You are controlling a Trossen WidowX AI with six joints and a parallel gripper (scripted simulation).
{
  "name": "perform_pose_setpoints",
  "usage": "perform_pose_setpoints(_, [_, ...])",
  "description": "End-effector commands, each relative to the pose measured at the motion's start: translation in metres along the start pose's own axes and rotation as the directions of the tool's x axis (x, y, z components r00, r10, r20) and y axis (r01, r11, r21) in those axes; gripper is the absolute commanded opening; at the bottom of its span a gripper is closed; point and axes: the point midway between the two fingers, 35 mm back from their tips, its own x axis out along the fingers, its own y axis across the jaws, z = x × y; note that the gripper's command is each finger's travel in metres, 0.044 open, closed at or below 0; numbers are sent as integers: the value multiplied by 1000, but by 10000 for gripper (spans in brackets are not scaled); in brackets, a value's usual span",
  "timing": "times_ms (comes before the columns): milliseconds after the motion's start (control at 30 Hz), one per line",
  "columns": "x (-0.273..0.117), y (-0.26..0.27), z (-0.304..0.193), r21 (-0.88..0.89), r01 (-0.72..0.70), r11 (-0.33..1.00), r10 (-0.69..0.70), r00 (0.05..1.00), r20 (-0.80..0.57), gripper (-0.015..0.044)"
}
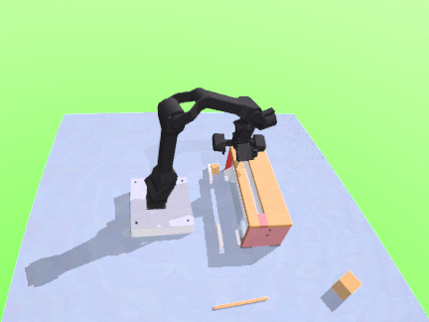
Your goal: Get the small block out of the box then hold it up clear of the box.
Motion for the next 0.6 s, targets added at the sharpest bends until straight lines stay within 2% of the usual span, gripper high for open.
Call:
perform_pose_setpoints(0, [2,0,-1,-73,-4,997,4,1000,8,348])
perform_pose_setpoints(67, [2,-2,-4,-274,-7,962,16,999,30,295])
perform_pose_setpoints(133, [3,-3,-7,-480,0,877,29,998,53,285])
perform_pose_setpoints(300, [4,-8,-16,-869,55,492,69,992,102,285])
perform_pose_setpoints(433, [5,-10,-25,-991,114,71,112,986,122,285])
perform_pose_setpoints(533, [6,-14,-30,-953,176,-248,135,980,145,285])
perform_pose_setpoints(567, [6,-15,-31,-932,192,-308,142,978,154,285])
